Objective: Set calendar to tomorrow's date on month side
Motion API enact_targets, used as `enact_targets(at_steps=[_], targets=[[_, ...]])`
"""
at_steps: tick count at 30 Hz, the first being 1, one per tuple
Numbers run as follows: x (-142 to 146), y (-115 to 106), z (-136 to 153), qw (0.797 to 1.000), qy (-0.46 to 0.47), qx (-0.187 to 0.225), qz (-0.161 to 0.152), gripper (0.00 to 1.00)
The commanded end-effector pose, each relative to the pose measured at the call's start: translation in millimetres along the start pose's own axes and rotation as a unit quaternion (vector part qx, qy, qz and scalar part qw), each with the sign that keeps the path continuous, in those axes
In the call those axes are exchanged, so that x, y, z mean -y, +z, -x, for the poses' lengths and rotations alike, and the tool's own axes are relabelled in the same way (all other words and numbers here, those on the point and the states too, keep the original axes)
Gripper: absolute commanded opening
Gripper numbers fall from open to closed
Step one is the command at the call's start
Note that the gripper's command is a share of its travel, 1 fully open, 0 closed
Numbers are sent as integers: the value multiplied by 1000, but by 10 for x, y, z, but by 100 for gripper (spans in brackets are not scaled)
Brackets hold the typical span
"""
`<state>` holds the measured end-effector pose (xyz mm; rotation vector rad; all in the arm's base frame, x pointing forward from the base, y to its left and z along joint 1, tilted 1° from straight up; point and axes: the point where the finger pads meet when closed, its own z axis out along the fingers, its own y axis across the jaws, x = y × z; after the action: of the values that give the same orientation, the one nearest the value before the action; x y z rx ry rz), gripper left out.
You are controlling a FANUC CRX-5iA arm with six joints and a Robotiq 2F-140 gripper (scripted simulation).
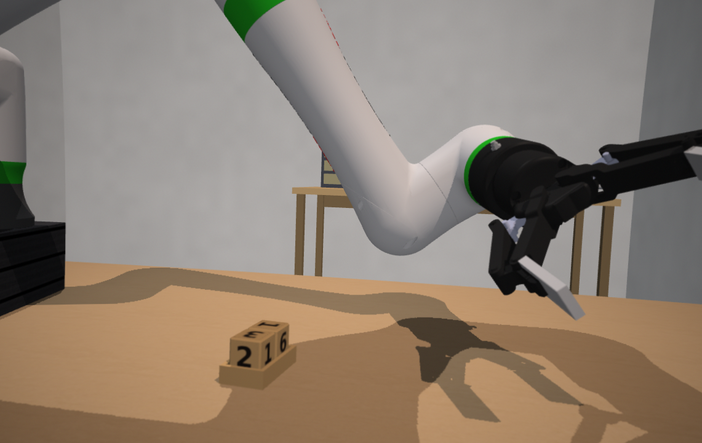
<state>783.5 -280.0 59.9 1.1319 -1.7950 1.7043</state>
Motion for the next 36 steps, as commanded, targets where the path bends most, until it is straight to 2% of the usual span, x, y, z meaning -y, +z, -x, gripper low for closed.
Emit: enact_targets(at_steps=[1, 18, 20, 22, 25, 26, 30, 31, 32, 34, 35, 36], targets=[[3, 0, -2, 1000, 0, 0, 0, 100], [2, 1, -4, 1000, 0, 0, 0, 100], [-25, 27, -47, 1000, 4, 0, 8, 100], [-114, 105, -186, 999, 18, -1, 32, 100], [-404, 282, -563, 993, 57, -1, 101, 100], [-430, 293, -592, 992, 61, -1, 107, 100], [-749, 387, -913, 979, 102, 3, 175, 100], [-778, 391, -938, 978, 106, 3, 180, 100], [-898, 404, -1040, 971, 121, 6, 205, 100], [-898, 404, -1040, 971, 121, 6, 205, 100], [-986, 407, -1110, 966, 132, 8, 222, 100], [-1170, 397, -1242, 953, 156, 12, 258, 100]])
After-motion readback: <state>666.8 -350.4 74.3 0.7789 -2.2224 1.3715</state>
